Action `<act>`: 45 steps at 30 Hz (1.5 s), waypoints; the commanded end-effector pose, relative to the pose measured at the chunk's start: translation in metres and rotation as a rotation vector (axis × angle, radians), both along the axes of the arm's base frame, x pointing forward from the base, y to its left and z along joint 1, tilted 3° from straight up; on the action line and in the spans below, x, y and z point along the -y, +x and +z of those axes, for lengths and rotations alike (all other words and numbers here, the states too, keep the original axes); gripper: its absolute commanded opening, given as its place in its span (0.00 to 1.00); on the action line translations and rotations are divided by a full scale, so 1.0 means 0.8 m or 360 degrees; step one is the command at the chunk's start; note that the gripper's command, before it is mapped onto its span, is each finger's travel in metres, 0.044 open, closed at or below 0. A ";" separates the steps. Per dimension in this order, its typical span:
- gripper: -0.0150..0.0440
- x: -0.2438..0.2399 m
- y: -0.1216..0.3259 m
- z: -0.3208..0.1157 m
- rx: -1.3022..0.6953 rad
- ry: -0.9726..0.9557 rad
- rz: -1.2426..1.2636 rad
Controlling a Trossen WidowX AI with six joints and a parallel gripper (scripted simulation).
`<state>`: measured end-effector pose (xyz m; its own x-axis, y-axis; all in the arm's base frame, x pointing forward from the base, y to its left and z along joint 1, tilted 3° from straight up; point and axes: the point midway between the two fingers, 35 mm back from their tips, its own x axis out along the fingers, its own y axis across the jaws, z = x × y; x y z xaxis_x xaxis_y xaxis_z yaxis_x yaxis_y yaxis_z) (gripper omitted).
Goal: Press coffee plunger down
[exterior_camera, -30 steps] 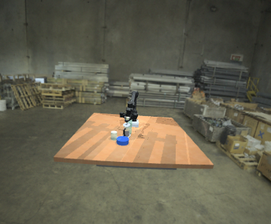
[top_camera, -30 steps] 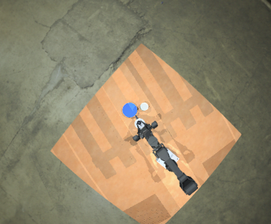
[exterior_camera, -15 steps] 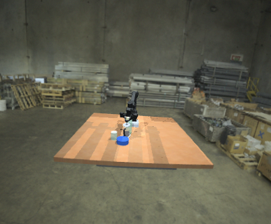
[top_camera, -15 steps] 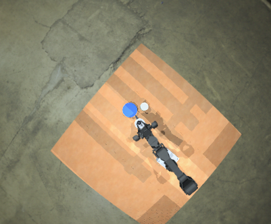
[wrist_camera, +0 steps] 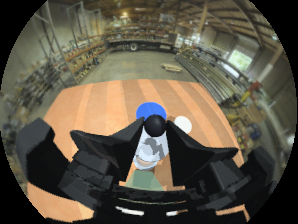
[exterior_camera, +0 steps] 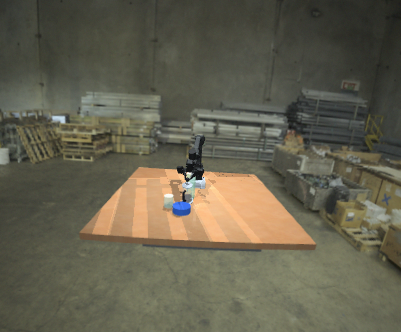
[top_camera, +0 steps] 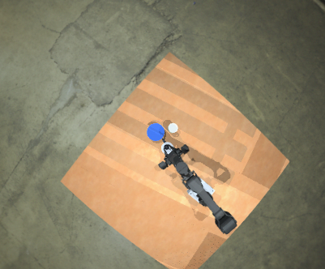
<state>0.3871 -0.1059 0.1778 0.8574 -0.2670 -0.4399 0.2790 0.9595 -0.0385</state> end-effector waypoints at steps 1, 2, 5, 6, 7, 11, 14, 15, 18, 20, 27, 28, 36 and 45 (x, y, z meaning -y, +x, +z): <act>0.46 0.001 0.003 0.008 0.0001 0.0000 0.0002; 0.46 0.001 0.003 0.008 0.0001 0.0000 0.0002; 0.46 0.001 0.003 0.009 0.0001 0.0000 0.0002; 0.46 0.001 0.003 0.009 0.0001 0.0000 0.0002; 0.46 0.001 0.003 0.009 0.0001 0.0000 0.0002; 0.46 0.001 0.003 0.010 0.0001 0.0000 0.0002; 0.46 0.001 0.003 0.010 0.0001 0.0000 0.0002; 0.46 0.001 0.003 0.010 0.0001 0.0000 0.0002; 0.46 0.001 0.003 0.010 0.0001 0.0000 0.0002; 0.46 0.001 0.003 0.010 0.0001 0.0000 0.0002; 0.46 0.000 0.000 0.002 -0.0025 0.0007 0.0000; 0.46 0.000 0.000 0.001 -0.0024 0.0006 0.0000; 0.46 0.000 -0.001 -0.015 -0.0009 0.0003 0.0001; 0.46 0.001 0.000 -0.026 0.0000 0.0000 0.0002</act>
